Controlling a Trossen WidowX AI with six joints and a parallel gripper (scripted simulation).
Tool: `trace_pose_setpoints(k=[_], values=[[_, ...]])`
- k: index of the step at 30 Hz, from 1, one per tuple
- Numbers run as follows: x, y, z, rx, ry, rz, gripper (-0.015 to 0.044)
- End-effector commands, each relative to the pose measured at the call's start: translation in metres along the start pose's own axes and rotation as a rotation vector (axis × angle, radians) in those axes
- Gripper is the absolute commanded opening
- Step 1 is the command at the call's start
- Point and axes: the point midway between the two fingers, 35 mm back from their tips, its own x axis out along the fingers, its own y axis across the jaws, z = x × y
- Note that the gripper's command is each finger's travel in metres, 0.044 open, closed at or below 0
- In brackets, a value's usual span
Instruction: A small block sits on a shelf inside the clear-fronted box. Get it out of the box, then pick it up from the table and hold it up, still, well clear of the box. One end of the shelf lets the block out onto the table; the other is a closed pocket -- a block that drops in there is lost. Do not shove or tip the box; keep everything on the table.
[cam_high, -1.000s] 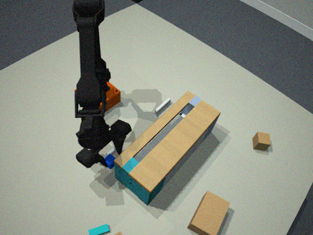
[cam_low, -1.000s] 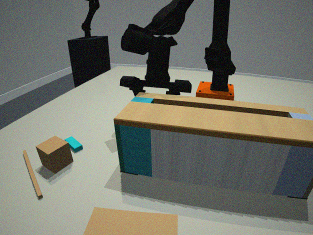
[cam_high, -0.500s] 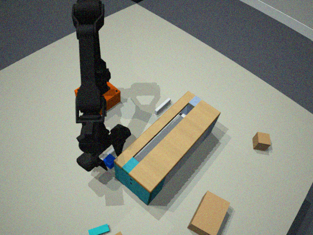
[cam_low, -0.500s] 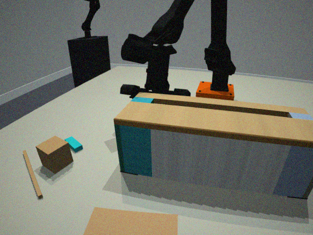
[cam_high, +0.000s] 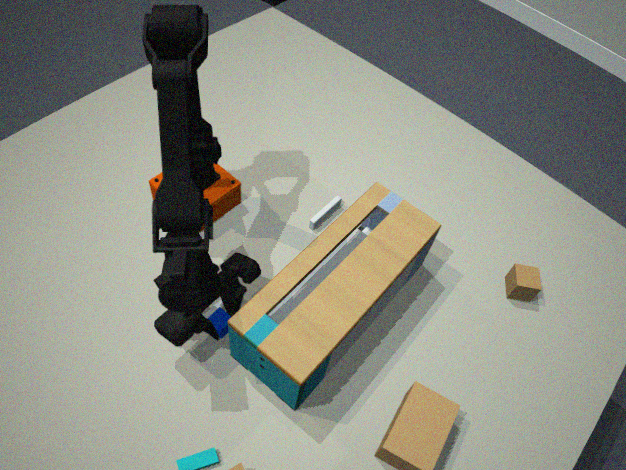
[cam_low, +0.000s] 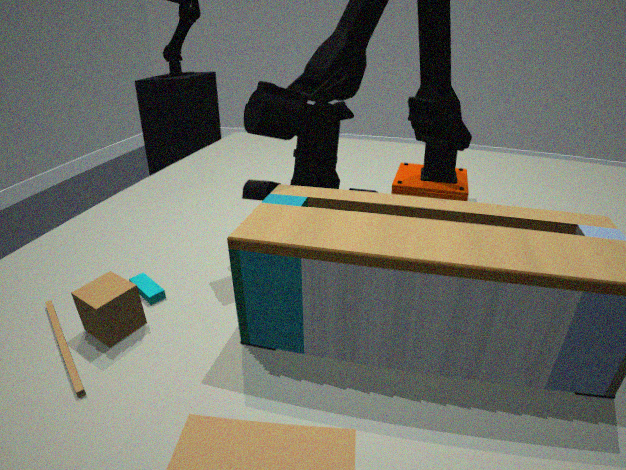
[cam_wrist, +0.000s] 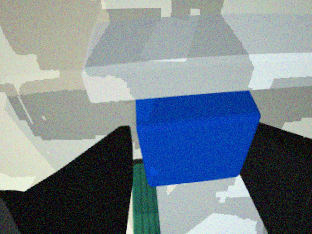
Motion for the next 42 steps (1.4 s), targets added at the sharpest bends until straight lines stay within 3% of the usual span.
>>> trace_pose_setpoints(k=[1,7,16,21,42], values=[[0.001,-0.001,0.001,-0.003,0.002,-0.006,0.0101],[-0.006,0.0,-0.003,-0.002,0.002,-0.005,0.0],[-0.053,0.0,-0.024,0.0,0.001,-0.002,0.0],[-0.059,-0.001,-0.026,0.013,0.0,0.004,0.0],[-0.141,-0.029,-0.043,0.426,0.052,0.21,0.0]])
